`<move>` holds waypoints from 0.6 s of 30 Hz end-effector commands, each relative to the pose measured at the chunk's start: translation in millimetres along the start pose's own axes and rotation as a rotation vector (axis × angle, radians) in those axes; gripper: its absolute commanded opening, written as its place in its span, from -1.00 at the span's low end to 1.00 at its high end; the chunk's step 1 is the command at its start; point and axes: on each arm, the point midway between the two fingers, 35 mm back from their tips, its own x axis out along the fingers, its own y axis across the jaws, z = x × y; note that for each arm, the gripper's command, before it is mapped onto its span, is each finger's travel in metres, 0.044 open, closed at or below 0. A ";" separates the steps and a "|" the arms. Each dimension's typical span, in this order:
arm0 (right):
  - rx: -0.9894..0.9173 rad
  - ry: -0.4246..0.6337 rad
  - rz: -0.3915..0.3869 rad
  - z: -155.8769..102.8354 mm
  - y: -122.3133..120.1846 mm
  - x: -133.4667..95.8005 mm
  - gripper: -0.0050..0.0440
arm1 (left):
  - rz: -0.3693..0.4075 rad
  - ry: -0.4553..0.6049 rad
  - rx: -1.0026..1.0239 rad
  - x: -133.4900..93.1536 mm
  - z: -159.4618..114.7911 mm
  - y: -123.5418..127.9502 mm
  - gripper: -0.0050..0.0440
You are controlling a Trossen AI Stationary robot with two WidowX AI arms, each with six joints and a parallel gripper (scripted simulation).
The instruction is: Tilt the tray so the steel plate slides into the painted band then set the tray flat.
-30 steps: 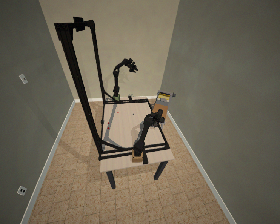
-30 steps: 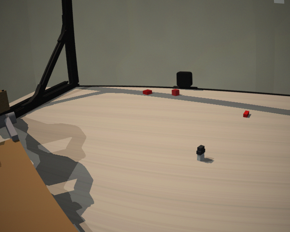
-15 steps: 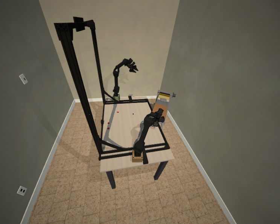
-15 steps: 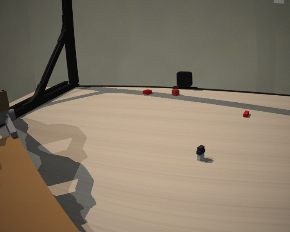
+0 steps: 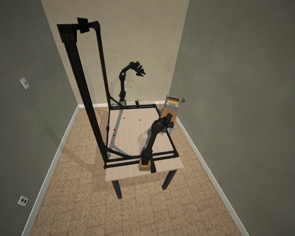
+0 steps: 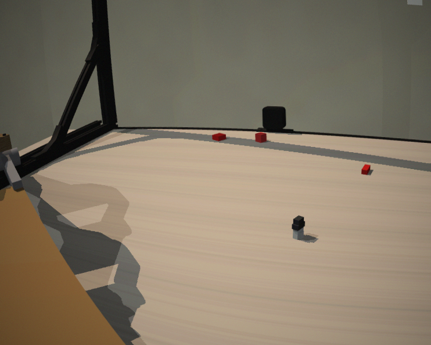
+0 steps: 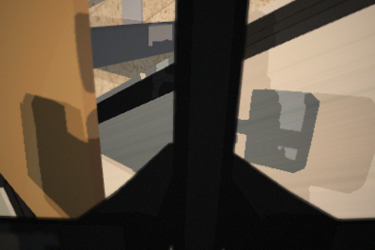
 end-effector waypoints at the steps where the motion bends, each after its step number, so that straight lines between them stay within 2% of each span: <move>1: -0.001 -0.004 0.059 0.5 21.8 -18.8 -0.80 | 0.000 -0.001 0.000 -0.2 0.0 0.1 1.00; 18: -0.001 -0.004 0.076 0.5 30.1 -27.1 -0.80 | 0.000 -0.001 0.000 -0.2 0.0 0.1 1.00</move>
